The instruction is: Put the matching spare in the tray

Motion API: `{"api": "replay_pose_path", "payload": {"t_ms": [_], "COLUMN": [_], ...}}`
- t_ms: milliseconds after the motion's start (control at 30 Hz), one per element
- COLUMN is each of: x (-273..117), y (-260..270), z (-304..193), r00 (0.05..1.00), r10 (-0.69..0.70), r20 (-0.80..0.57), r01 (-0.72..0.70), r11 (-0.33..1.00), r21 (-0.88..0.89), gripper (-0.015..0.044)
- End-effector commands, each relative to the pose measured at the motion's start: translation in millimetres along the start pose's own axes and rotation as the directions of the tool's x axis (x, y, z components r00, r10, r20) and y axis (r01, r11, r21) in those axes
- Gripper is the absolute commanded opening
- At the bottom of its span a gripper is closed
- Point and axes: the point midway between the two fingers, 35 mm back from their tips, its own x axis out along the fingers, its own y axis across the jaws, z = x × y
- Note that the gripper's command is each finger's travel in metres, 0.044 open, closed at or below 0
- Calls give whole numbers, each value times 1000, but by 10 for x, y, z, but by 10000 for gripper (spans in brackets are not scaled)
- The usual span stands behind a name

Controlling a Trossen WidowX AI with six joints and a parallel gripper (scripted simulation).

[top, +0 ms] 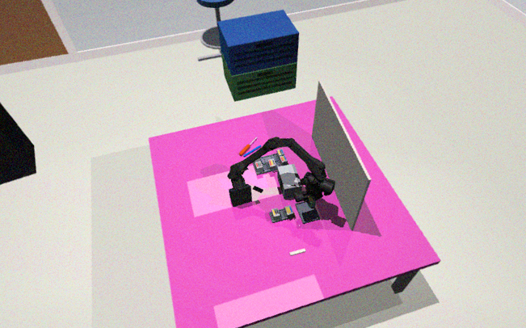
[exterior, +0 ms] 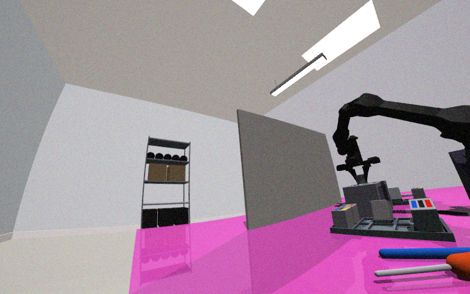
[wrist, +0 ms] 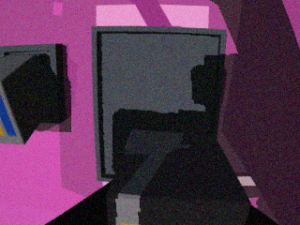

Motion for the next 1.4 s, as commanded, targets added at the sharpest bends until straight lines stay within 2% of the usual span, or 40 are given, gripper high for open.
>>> {"api": "replay_pose_path", "payload": {"t_ms": [0, 1367], "x": [48, 414], "y": [9, 24], "z": [6, 24], "r00": [1000, 1000], "r10": [0, 0], "r20": [5, 7], "r01": [0, 0], "r11": [1000, 1000], "r21": [6, 6], "gripper": [0, 0]}}
